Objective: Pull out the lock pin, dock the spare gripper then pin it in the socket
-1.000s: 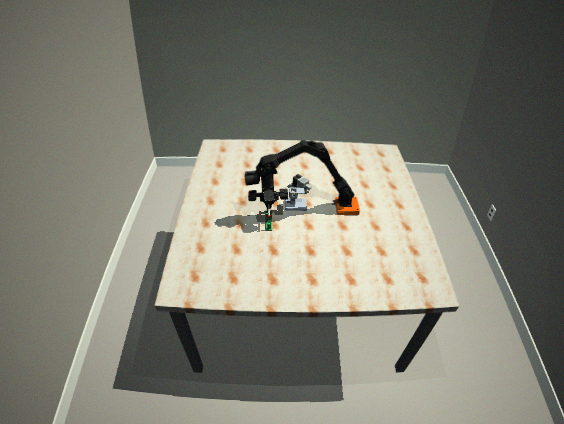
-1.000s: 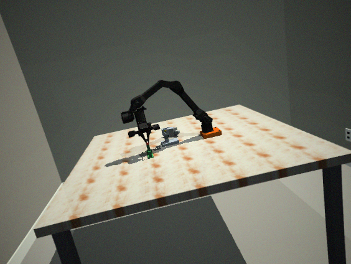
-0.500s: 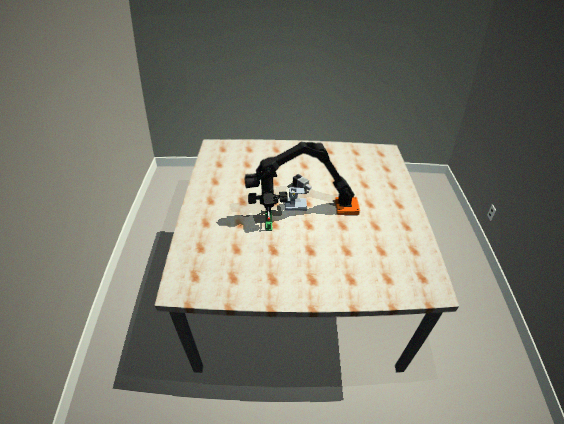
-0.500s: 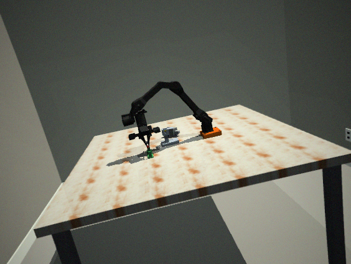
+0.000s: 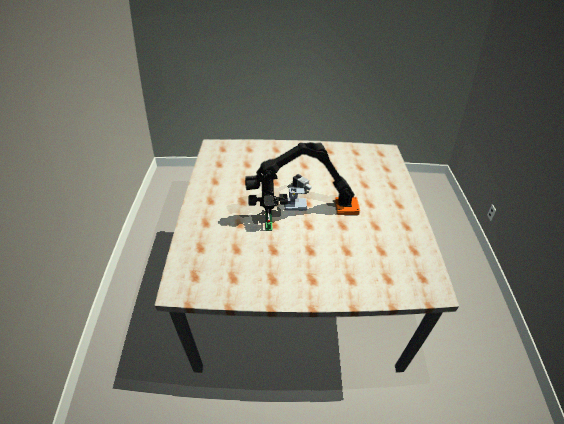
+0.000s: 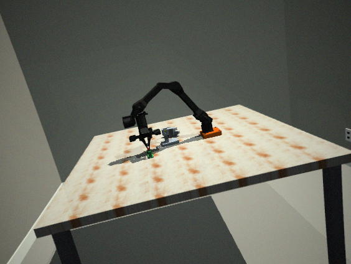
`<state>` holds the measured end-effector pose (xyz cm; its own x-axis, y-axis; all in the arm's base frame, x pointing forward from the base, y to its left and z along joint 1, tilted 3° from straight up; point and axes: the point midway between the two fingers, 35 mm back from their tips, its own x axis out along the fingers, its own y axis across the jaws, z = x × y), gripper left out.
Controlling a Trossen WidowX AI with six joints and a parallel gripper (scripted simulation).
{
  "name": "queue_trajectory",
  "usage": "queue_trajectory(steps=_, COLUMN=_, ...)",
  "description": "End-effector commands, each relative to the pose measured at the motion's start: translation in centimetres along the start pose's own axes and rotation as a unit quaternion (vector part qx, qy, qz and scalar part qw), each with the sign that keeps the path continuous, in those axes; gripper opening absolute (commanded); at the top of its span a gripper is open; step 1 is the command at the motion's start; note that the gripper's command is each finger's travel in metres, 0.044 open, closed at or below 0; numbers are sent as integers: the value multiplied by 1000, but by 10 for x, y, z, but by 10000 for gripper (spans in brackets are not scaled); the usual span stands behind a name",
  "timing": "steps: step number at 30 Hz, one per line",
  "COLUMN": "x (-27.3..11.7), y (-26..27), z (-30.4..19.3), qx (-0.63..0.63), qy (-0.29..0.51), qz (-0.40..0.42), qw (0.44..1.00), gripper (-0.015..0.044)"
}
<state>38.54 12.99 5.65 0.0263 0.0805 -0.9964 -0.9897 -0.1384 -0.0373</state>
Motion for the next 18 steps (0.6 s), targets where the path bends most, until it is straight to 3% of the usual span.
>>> queue_trajectory(steps=1, x=6, y=1, z=-1, qx=-1, qy=0, qz=1, qw=1000, gripper=0)
queue_trajectory(steps=14, x=3, y=0, z=0, qx=0, qy=0, qz=-2, qw=1000, gripper=0)
queue_trajectory(steps=18, x=3, y=0, z=0, qx=0, qy=0, qz=-2, qw=1000, gripper=105)
